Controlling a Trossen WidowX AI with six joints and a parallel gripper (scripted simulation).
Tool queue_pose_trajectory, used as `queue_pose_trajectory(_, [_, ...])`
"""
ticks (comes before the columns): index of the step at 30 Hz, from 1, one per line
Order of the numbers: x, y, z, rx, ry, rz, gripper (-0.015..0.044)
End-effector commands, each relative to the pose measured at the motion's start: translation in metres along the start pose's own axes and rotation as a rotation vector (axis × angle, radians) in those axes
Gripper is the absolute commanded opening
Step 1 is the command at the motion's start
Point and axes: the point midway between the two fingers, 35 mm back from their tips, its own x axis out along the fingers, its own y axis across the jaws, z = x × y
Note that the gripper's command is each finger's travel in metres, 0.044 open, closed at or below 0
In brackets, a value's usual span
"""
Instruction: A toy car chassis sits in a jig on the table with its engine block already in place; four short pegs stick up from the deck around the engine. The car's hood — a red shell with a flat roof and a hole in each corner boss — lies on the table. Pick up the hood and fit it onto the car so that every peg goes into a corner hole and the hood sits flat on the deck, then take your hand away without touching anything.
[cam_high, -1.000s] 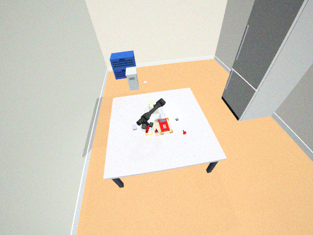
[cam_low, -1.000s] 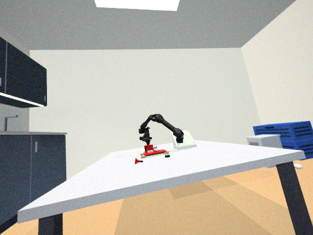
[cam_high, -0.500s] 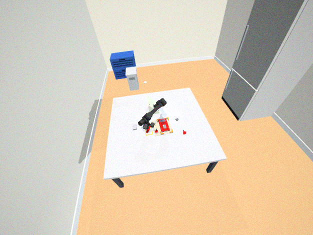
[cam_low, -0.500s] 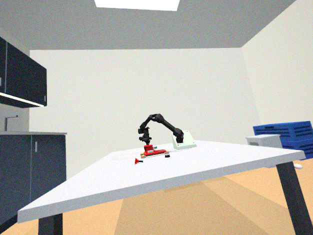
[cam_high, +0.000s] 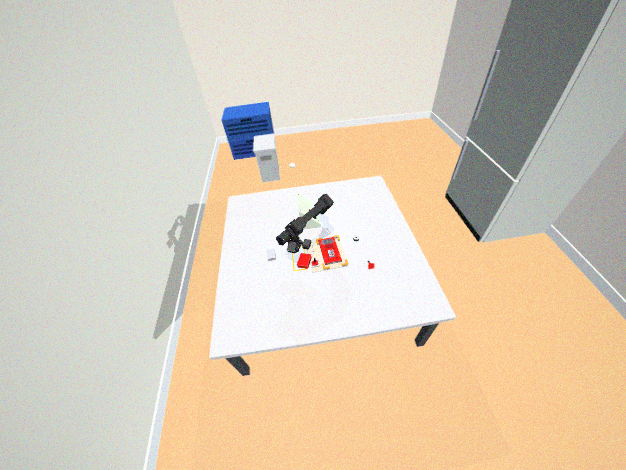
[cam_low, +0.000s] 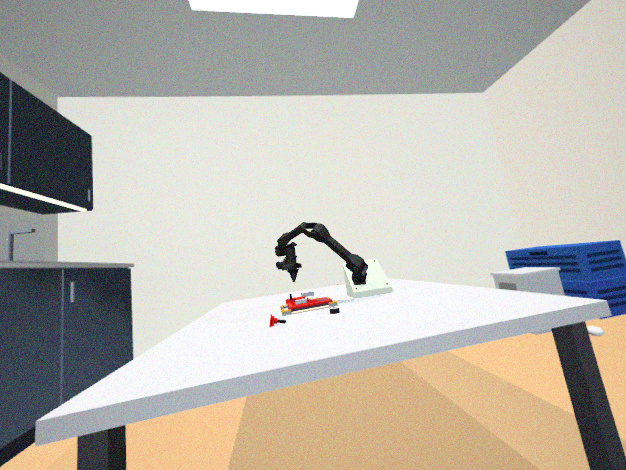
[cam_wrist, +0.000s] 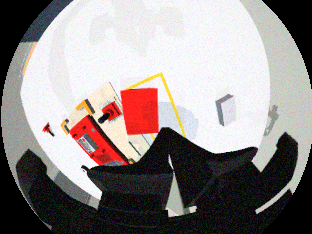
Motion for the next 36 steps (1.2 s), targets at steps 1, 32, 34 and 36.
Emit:
queue_pose_trajectory(1, [-0.021,-0.001,-0.001,-0.006,0.000,-0.003,0.0000])
queue_pose_trajectory(32, [0.031,0.039,-0.011,-0.008,0.001,0.001,0.0236])
queue_pose_trajectory(34, [0.031,0.039,-0.011,-0.008,0.001,0.001,0.0289])
queue_pose_trajectory(36, [0.031,0.039,-0.011,-0.008,0.001,0.001,0.0341])
